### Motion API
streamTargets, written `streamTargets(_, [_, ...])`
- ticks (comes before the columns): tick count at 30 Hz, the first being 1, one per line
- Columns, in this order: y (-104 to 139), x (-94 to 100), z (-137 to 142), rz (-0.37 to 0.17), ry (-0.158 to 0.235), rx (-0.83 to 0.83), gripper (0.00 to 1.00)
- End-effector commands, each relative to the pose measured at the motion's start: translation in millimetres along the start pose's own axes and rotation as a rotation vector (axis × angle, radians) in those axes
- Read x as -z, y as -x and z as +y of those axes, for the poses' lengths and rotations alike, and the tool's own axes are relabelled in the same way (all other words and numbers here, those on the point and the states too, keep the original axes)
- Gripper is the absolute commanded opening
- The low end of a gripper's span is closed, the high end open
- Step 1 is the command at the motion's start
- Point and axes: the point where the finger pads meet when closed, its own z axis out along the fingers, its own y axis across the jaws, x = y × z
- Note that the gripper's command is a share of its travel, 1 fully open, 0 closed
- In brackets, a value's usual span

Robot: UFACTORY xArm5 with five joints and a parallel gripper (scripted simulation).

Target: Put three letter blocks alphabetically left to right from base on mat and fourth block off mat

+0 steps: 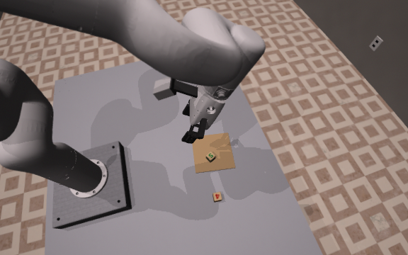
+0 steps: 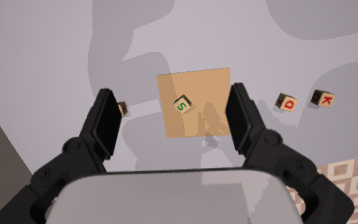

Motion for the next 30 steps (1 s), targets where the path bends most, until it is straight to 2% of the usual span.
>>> streamTargets(1, [0.1, 0.4, 0.7, 0.002, -0.001, 0.033, 1.0])
streamTargets(30, [-0.1, -0.3, 1.2, 0.005, -0.003, 0.055, 1.0])
